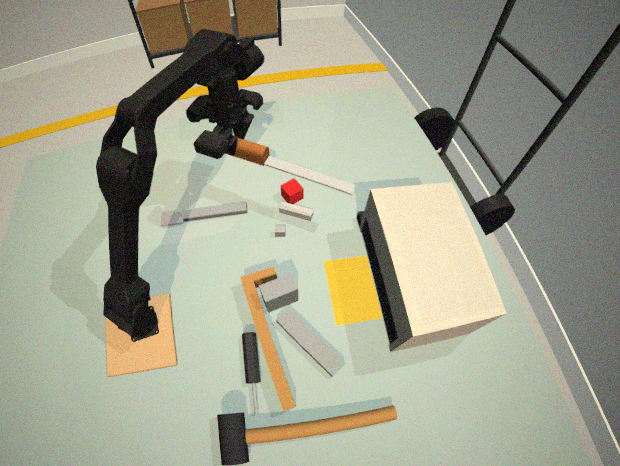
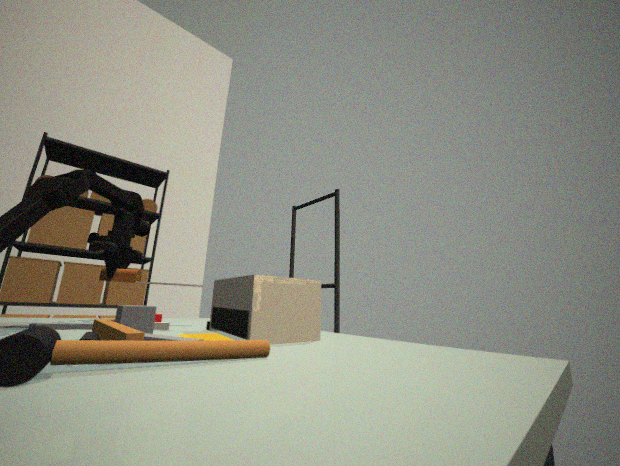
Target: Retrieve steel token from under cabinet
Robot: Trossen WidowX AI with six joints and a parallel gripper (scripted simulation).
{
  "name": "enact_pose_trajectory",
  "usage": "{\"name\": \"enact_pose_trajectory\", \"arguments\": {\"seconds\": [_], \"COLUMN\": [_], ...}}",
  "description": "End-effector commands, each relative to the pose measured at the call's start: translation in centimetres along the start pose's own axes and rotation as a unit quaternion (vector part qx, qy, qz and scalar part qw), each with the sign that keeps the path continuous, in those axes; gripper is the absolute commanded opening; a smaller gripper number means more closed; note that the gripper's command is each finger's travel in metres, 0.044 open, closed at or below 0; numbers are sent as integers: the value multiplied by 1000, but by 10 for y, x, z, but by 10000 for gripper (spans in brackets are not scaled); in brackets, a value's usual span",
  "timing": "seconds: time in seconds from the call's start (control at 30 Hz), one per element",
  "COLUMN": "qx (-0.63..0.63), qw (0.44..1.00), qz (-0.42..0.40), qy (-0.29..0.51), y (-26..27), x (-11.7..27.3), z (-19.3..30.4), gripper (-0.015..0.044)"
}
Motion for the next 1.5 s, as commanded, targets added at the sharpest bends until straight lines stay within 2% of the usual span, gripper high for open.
{"name": "enact_pose_trajectory", "arguments": {"seconds": [0.0,1.47], "qx": [19,170], "qw": [1000,985], "qz": [1,-1], "qy": [3,2], "y": [1,1], "x": [2,2], "z": [0,-2], "gripper": [0,0]}}
Point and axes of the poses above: the point midway between the two fingers, 35 mm back from their tips, its own x axis back along the fingers, its own y axis across the jaws, z = x × y, the point moved 5 cm from there along x, back along the fingers, and after that the axes turned 9 degrees about x, right-handed, at the moved point
